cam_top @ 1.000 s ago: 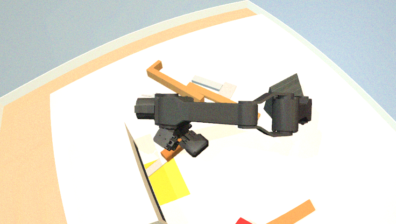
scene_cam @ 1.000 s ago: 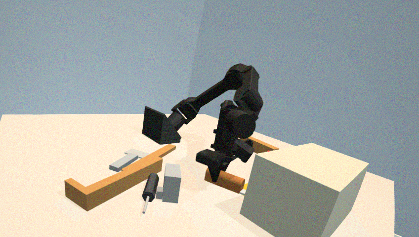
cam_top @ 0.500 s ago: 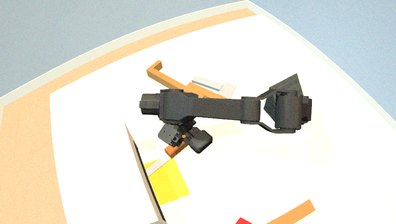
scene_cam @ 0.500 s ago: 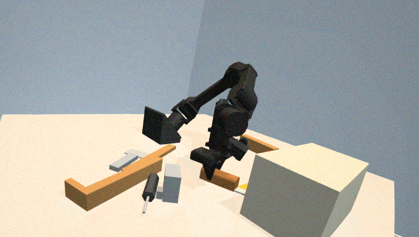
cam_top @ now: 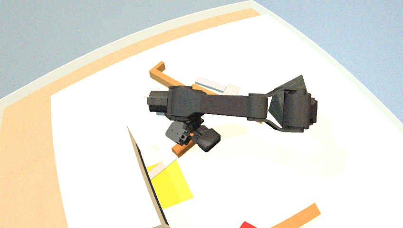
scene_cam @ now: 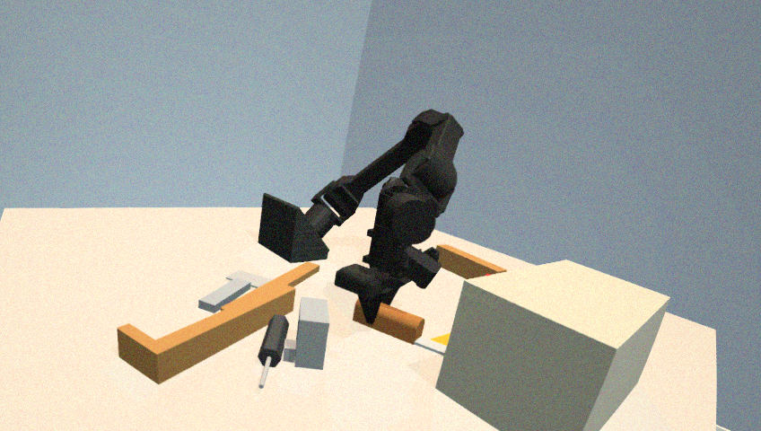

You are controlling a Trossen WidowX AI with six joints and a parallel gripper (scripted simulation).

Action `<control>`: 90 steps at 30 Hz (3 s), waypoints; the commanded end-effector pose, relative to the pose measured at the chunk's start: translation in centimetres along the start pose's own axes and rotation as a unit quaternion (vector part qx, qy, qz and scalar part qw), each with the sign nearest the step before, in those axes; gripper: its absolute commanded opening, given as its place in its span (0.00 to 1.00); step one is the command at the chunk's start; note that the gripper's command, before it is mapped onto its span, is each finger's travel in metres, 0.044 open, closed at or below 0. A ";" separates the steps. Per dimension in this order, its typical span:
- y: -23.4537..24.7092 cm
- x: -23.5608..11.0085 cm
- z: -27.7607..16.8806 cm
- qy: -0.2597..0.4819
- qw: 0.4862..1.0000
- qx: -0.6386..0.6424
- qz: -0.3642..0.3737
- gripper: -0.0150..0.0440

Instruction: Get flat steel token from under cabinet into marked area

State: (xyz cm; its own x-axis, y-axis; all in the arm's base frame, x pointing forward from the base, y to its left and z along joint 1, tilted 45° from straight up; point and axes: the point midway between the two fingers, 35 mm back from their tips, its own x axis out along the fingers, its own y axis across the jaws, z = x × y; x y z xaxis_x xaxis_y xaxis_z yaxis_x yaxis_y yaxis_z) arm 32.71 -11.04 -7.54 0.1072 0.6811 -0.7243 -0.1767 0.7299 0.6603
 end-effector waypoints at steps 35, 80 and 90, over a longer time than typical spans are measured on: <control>-0.3 0.1 -5.4 0.001 1.000 0.002 0.001 0.25; -1.2 -0.2 -11.6 0.003 1.000 0.003 -0.001 0.25; -1.3 -0.2 -11.9 0.004 1.000 0.003 0.000 0.52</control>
State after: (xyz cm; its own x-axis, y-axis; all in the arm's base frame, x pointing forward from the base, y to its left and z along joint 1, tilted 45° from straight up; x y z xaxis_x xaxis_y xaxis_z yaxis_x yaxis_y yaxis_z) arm 21.32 -12.84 -10.64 0.1000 0.6814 -0.7250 -0.1706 0.7296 0.6622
